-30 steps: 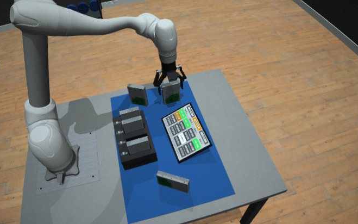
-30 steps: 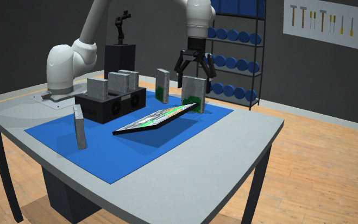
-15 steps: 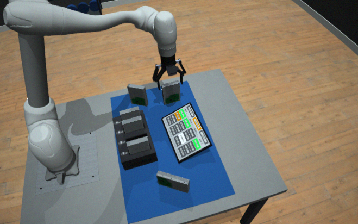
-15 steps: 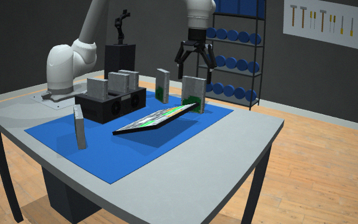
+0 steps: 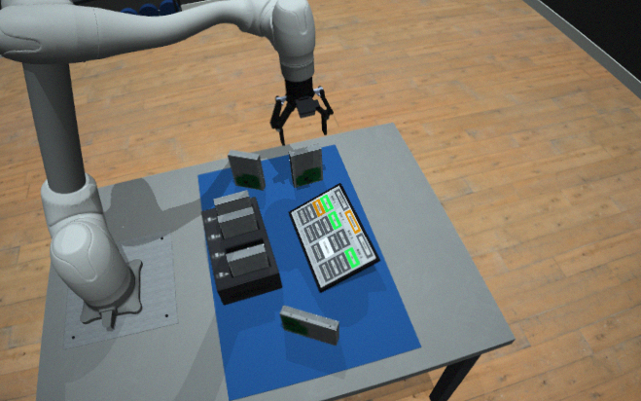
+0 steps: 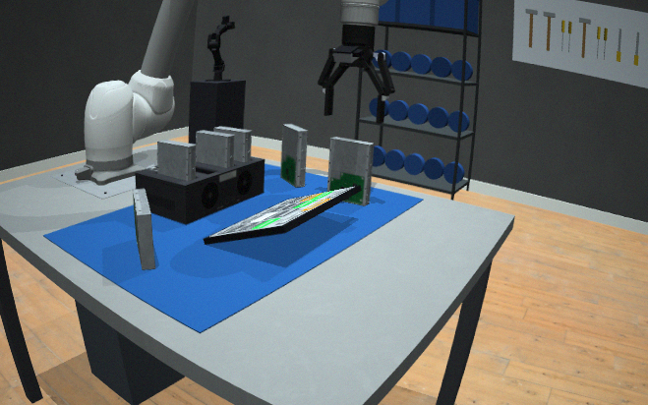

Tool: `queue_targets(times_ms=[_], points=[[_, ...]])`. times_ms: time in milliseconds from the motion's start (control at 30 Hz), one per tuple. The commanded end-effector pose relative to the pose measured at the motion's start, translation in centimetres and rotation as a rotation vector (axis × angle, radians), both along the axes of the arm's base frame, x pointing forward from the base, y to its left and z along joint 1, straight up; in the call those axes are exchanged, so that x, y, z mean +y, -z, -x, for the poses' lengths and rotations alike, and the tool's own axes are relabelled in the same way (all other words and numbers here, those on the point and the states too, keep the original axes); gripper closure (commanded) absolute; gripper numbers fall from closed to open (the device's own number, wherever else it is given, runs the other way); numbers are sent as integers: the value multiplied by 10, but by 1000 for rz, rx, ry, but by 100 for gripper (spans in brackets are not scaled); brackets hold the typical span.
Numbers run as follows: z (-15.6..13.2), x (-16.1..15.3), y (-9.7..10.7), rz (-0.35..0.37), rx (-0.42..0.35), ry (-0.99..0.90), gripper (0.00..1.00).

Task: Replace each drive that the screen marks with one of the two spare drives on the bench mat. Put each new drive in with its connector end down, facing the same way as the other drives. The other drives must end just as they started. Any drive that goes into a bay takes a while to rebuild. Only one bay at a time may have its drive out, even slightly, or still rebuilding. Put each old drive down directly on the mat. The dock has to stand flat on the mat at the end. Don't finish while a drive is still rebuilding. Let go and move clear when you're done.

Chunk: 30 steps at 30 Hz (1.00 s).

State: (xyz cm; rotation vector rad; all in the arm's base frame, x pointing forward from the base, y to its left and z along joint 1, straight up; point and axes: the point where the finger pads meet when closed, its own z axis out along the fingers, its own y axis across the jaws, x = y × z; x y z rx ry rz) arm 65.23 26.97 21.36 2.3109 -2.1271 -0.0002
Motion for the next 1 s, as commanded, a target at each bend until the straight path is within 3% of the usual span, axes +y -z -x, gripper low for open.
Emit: queue_targets(times_ms=[0, 367, 400, 967], points=[[0, 0, -5, 0, 0, 0, 11], [0, 0, -17, 0, 0, 0, 11], [0, 0, -17, 0, 0, 0, 90], [0, 0, -17, 0, 0, 0, 90]])
